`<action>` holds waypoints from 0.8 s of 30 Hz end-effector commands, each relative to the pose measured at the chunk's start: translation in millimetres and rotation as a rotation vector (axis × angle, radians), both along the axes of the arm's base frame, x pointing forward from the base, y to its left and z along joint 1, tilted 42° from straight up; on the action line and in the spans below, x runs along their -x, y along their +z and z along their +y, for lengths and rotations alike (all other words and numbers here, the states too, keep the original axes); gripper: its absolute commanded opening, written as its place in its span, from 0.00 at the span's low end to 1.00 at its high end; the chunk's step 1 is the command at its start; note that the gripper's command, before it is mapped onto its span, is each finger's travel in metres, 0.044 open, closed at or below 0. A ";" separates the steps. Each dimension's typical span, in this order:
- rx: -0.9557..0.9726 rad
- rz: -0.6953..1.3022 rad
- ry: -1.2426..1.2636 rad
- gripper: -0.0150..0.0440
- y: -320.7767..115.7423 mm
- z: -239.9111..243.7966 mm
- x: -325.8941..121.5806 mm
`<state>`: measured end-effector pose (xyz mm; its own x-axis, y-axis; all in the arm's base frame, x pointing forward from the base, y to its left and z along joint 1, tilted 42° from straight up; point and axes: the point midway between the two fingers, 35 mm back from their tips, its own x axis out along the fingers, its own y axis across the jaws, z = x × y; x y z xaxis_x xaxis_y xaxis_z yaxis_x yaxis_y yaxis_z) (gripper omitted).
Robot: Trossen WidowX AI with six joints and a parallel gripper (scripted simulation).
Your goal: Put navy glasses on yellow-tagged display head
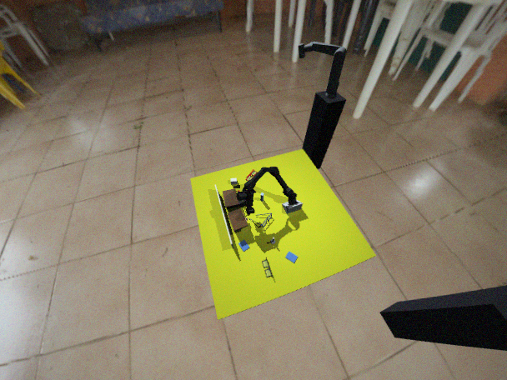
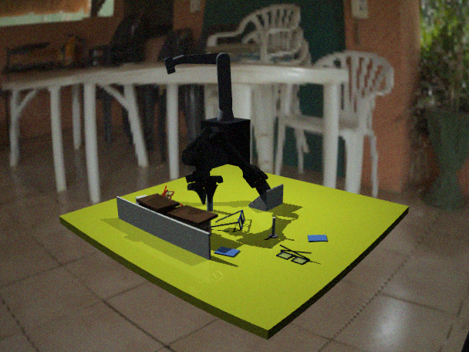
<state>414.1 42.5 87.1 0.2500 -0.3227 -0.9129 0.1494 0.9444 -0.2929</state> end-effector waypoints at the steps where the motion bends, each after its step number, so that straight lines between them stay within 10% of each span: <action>1: 0.171 0.247 0.182 0.59 -50.4 26.0 42.2; 7: 0.440 0.557 0.460 0.59 -94.3 47.4 100.2; 24: 0.450 0.567 0.469 0.46 -94.9 47.3 99.7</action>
<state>314.8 90.7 -7.2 -0.0050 -0.6545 -0.7560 -0.4993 0.6567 -0.5652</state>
